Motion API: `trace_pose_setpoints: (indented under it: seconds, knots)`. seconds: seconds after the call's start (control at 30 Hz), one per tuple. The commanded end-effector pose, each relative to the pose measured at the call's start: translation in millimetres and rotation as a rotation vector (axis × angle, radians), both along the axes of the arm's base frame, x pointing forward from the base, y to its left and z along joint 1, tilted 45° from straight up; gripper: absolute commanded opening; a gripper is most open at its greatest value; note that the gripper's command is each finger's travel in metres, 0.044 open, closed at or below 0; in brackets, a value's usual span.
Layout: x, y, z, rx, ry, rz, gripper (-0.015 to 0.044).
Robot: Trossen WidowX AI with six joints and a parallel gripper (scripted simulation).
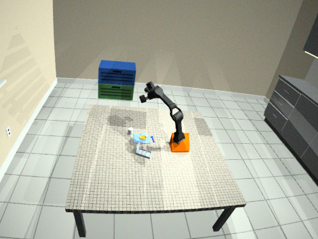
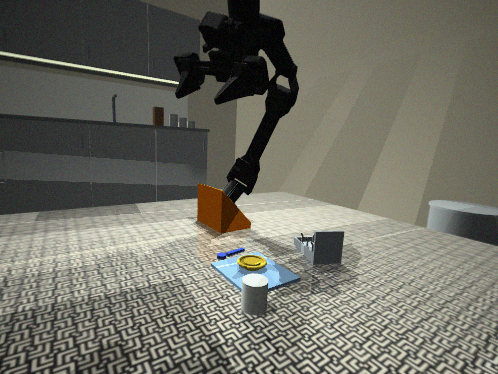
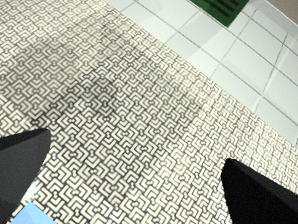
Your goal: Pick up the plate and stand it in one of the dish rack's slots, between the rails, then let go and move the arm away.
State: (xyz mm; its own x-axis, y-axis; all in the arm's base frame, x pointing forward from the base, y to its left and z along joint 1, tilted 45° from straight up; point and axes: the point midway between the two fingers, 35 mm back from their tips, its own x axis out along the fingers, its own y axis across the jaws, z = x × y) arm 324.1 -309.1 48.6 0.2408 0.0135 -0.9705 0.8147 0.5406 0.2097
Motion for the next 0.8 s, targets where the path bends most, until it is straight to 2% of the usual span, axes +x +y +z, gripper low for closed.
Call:
trace_pose_setpoints:
  seconds: [0.0,0.77]
  knots:
    - [2,20,-9,0.054,0.018,0.126,0.0400]
    - [-1,134,-31,0.376,-0.020,0.827,0.0400]
